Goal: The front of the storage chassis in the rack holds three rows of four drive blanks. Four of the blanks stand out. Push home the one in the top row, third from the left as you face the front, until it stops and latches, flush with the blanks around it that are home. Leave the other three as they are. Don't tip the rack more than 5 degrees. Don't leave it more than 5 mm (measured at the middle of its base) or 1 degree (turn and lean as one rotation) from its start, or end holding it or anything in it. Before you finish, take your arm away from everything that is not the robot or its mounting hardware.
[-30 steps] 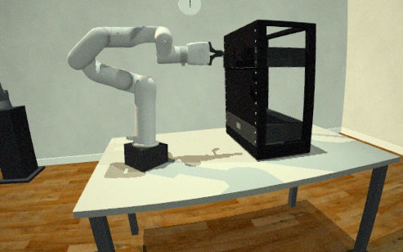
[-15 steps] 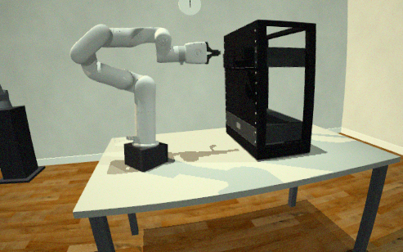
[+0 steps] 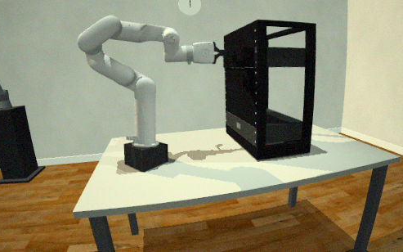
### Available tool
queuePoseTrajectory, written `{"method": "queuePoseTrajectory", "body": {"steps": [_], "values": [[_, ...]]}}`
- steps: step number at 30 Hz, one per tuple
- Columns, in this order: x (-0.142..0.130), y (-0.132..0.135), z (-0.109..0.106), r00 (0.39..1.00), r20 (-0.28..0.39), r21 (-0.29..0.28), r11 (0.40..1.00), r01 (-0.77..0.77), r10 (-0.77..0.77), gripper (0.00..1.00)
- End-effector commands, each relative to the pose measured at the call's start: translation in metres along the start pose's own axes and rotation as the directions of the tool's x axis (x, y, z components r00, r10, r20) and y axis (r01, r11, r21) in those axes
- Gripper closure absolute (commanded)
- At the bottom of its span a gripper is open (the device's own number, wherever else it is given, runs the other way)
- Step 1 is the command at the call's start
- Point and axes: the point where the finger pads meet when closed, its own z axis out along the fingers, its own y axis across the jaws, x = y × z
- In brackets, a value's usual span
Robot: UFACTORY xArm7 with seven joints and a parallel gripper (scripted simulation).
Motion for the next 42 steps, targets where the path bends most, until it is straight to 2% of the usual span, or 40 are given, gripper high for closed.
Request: {"method": "queuePoseTrajectory", "body": {"steps": [1, 17, 42], "values": [[0.0, 0.003, 0.016, 1.0, -0.001, -0.005, 1.0, -0.001, 0.001, 1.0], [0.0, 0.003, 0.018, 1.0, -0.001, -0.005, 1.0, -0.001, 0.001, 1.0], [0.001, 0.004, 0.037, 1.0, -0.001, -0.005, 1.0, -0.001, 0.001, 1.0]]}}
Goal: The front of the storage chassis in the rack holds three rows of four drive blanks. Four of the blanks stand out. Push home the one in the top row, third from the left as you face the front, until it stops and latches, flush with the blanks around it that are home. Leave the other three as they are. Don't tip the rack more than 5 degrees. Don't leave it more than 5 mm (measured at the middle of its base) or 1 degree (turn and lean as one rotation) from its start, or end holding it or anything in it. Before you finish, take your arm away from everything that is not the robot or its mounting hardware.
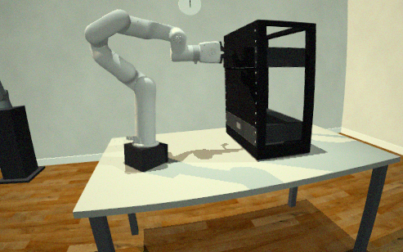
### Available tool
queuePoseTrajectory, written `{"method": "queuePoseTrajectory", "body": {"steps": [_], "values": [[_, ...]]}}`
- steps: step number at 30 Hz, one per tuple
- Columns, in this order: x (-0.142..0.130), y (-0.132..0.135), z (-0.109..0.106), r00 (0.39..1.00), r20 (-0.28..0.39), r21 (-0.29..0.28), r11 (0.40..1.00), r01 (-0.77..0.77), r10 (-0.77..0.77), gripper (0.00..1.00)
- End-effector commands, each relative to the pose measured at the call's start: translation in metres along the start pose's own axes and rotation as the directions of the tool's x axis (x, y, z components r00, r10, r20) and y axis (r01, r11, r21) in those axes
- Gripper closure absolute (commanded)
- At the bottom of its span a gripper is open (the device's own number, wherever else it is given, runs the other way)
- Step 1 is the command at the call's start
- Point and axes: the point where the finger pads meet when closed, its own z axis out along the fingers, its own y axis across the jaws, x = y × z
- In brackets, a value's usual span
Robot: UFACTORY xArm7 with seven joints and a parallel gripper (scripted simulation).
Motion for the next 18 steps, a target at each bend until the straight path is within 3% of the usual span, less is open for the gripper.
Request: {"method": "queuePoseTrajectory", "body": {"steps": [1, 18], "values": [[0.0002, 0.0022, 0.0055, 1.0, 0.0, -0.004, 1.0, 0.0, 0.0, 1.0], [0.0002, 0.0024, 0.0142, 1.0, 0.0, -0.004, 1.0, 0.0, 0.0, 1.0]]}}
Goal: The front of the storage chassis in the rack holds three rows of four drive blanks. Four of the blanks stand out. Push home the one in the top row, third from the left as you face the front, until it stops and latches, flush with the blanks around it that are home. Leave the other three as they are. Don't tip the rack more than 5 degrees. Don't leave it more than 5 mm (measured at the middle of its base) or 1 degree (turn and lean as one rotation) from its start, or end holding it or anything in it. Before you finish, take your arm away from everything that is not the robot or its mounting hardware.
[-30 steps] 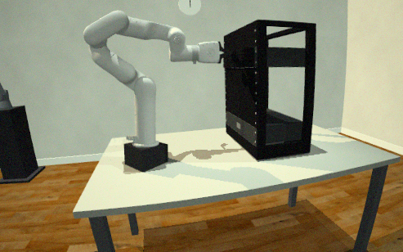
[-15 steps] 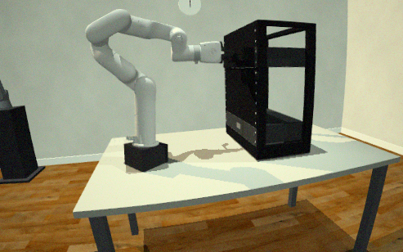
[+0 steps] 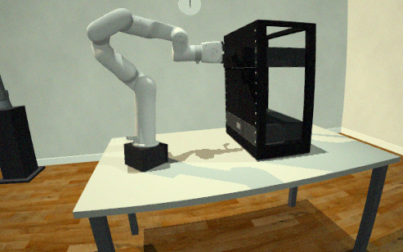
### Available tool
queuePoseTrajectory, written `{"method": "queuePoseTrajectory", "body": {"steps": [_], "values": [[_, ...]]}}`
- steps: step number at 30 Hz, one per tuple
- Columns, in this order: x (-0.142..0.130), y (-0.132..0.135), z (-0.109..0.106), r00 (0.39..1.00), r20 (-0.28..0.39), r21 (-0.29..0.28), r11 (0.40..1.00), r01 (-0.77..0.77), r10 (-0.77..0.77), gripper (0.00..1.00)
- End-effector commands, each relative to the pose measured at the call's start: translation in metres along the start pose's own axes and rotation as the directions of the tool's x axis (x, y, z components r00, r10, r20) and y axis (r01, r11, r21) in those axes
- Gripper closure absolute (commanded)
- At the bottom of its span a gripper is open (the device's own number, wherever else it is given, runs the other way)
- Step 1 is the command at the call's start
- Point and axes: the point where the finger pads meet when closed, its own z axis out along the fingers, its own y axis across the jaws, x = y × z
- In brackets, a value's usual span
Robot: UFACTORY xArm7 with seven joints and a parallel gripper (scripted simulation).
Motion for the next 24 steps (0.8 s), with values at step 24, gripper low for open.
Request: {"method": "queuePoseTrajectory", "body": {"steps": [24], "values": [[0.0003, 0.0025, 0.0098, 1.0, 0.0, -0.004, 1.0, 0.0, 0.0, 1.0]]}}
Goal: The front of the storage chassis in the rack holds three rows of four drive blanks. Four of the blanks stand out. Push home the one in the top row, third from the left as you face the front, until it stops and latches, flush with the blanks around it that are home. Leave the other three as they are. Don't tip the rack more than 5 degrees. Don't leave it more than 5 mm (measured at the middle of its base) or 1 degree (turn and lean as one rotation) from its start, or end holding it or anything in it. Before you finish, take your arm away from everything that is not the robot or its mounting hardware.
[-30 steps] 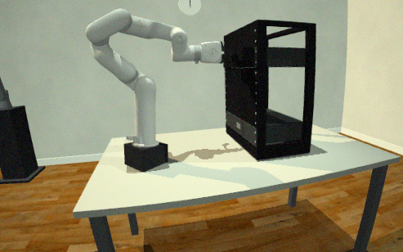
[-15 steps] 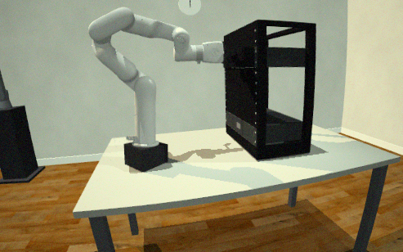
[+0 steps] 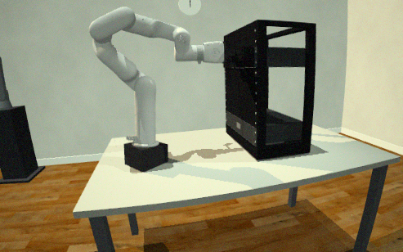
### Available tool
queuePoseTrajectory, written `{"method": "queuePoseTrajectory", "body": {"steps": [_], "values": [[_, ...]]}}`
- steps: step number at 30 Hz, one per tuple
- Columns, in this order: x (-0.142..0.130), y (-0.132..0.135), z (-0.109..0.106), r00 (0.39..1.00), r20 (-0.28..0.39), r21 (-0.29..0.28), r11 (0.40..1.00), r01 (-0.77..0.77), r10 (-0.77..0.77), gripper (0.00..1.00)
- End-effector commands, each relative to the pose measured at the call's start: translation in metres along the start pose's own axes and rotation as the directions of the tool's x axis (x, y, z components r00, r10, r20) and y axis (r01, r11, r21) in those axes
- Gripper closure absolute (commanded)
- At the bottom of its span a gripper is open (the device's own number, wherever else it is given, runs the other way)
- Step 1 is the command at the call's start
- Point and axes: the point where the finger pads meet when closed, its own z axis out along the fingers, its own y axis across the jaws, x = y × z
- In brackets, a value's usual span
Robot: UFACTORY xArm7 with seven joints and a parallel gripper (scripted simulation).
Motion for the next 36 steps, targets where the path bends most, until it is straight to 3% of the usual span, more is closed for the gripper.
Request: {"method": "queuePoseTrajectory", "body": {"steps": [1, 36], "values": [[0.0002, 0.0024, 0.0006, 1.0, 0.0, -0.005, 1.0, 0.0, 0.0, 1.0], [0.0003, 0.0027, 0.0066, 1.0, 0.0, -0.005, 1.0, 0.0, 0.0, 1.0]]}}
